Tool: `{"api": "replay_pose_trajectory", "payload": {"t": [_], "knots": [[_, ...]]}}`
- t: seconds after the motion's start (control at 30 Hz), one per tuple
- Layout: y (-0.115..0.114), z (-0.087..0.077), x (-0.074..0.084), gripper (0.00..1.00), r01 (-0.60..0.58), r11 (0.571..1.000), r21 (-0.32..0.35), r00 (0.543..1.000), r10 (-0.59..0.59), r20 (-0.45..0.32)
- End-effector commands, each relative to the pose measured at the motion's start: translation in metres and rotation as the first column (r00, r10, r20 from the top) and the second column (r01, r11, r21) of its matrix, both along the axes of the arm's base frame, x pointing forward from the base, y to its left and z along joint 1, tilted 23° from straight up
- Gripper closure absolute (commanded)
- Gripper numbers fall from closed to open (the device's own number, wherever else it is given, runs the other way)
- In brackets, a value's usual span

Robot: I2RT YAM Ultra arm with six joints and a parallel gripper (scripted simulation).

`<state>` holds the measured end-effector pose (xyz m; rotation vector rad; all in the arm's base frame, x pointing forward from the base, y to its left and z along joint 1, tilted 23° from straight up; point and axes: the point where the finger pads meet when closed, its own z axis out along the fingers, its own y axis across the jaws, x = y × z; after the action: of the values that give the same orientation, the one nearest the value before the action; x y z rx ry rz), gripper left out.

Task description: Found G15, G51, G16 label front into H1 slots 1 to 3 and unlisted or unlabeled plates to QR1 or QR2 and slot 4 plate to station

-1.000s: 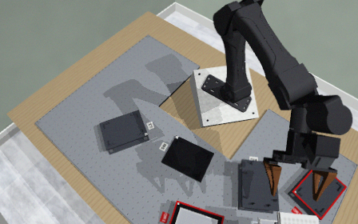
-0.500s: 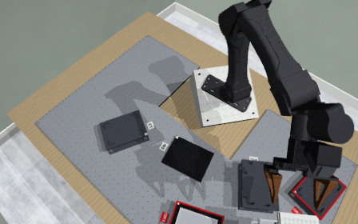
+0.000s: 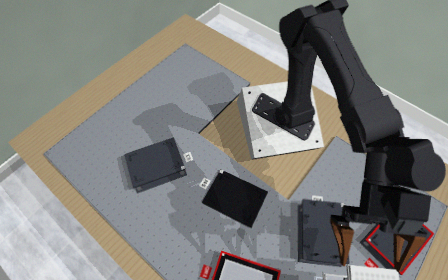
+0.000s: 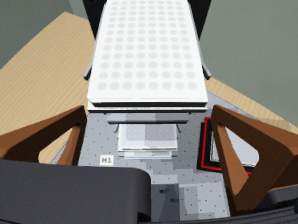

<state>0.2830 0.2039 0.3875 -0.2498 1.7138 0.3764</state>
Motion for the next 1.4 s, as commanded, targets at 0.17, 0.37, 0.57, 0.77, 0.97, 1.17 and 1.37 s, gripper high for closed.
{"api": "replay_pose_trajectory", "payload": {"t": [0.17,0.37,0.57,0.77,0.97,1.17,1.37], "knots": [[0.0021,0.0123,0.0064,0.00,-0.005,1.000,0.018,1.000,0.005,0.016],[0.0036,0.0139,0.0103,0.00,-0.005,1.000,0.018,1.000,0.005,0.016],[0.0036,0.0139,0.0103,0.14,-0.005,1.000,0.018,1.000,0.005,0.016],[0.0036,0.0139,0.0103,0.14,-0.005,1.000,0.018,1.000,0.005,0.016],[0.0036,0.0139,0.0103,0.14,-0.005,1.000,0.018,1.000,0.005,0.016],[0.0036,0.0139,0.0103,0.14,-0.005,1.000,0.018,1.000,0.005,0.016],[0.0031,0.0137,0.0092,0.14,-0.005,1.000,0.018,1.000,0.005,0.016]]}}
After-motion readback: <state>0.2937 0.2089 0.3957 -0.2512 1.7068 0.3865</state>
